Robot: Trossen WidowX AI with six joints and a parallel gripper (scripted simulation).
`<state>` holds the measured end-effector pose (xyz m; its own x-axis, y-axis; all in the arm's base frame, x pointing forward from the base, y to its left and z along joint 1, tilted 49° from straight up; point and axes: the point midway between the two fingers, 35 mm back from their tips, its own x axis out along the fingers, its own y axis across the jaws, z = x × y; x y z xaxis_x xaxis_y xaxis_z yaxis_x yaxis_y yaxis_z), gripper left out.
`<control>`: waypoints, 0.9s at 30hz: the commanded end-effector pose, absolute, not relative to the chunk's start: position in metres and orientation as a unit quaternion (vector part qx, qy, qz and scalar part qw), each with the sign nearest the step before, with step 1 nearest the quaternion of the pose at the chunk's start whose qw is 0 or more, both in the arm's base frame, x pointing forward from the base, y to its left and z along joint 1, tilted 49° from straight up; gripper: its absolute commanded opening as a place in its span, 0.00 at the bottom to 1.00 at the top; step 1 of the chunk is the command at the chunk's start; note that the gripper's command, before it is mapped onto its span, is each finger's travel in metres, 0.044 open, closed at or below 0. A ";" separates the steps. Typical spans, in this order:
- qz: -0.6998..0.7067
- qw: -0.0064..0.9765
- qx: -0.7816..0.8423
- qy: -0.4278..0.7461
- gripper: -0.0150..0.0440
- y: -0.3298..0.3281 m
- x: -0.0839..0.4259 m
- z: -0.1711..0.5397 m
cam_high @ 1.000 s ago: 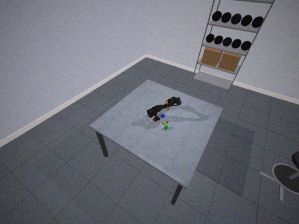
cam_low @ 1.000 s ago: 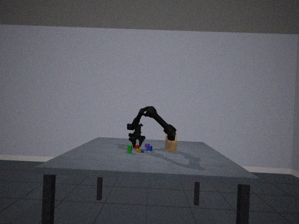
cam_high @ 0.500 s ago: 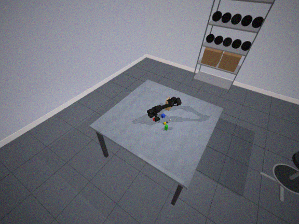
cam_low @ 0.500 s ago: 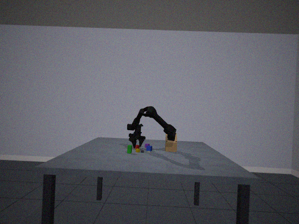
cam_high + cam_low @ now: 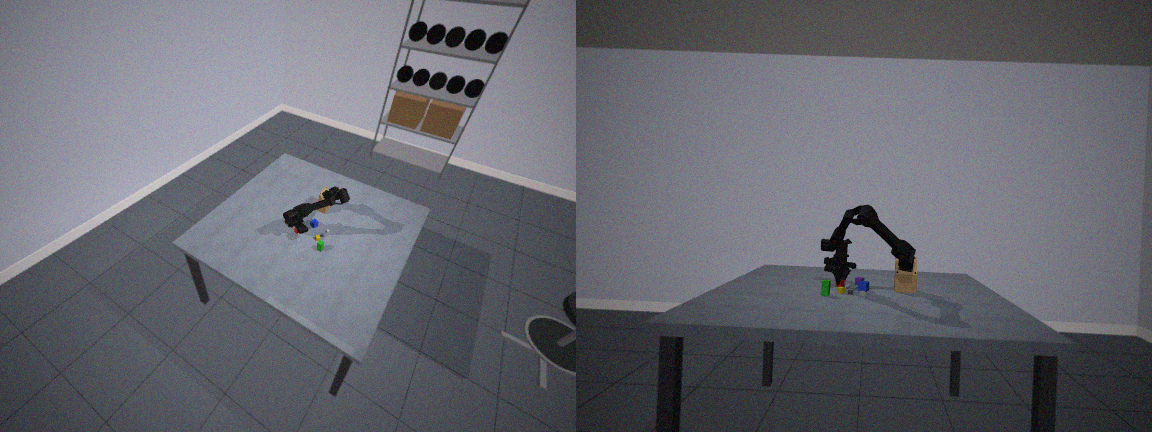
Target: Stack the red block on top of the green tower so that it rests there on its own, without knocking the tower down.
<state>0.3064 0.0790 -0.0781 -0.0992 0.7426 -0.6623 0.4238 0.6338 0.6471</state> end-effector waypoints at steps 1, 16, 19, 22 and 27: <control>0.148 0.537 0.403 0.726 0.40 0.079 0.306 -0.078; 0.148 0.537 0.403 0.726 0.25 0.038 0.312 -0.043; 0.147 0.537 0.402 0.726 0.25 0.027 0.314 -0.033; 0.147 0.538 0.402 0.726 0.25 0.016 0.315 -0.023; 0.147 0.538 0.402 0.726 0.25 -0.003 0.318 -0.006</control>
<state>0.3156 0.0099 -0.0177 -0.0994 0.7460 -0.6585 0.4318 0.6285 0.6469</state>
